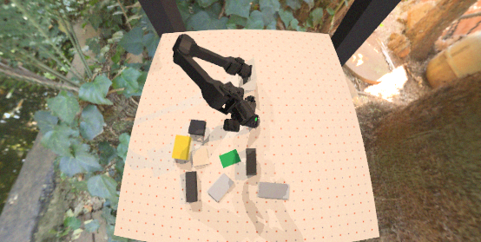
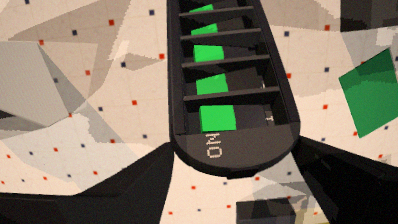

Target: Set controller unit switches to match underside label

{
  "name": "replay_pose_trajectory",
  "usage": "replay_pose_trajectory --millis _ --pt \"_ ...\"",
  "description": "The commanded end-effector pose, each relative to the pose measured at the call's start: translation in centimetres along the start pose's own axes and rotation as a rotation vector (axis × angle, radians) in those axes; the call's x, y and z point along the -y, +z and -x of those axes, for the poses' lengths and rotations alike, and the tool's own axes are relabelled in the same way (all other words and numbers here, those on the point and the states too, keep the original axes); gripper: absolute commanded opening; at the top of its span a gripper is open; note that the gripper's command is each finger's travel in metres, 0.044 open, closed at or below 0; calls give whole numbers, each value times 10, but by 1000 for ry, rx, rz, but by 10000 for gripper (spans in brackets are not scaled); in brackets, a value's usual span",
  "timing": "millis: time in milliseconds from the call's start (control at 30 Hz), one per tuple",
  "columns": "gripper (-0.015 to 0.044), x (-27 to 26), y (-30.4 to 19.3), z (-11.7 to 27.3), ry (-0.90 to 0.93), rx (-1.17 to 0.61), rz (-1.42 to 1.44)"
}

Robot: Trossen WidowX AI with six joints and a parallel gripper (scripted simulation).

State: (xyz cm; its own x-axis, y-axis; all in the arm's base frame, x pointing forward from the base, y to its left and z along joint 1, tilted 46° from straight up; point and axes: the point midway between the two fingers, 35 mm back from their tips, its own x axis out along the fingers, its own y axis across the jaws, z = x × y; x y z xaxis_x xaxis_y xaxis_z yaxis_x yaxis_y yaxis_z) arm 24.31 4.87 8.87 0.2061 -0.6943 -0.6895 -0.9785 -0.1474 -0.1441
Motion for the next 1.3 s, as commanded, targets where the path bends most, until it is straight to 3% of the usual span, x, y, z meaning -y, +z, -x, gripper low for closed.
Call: replay_pose_trajectory --millis 0,1267 --pt "338 -4 0 -7 16 3 7" --pt "338 -4 -19 -29 16 1 7"
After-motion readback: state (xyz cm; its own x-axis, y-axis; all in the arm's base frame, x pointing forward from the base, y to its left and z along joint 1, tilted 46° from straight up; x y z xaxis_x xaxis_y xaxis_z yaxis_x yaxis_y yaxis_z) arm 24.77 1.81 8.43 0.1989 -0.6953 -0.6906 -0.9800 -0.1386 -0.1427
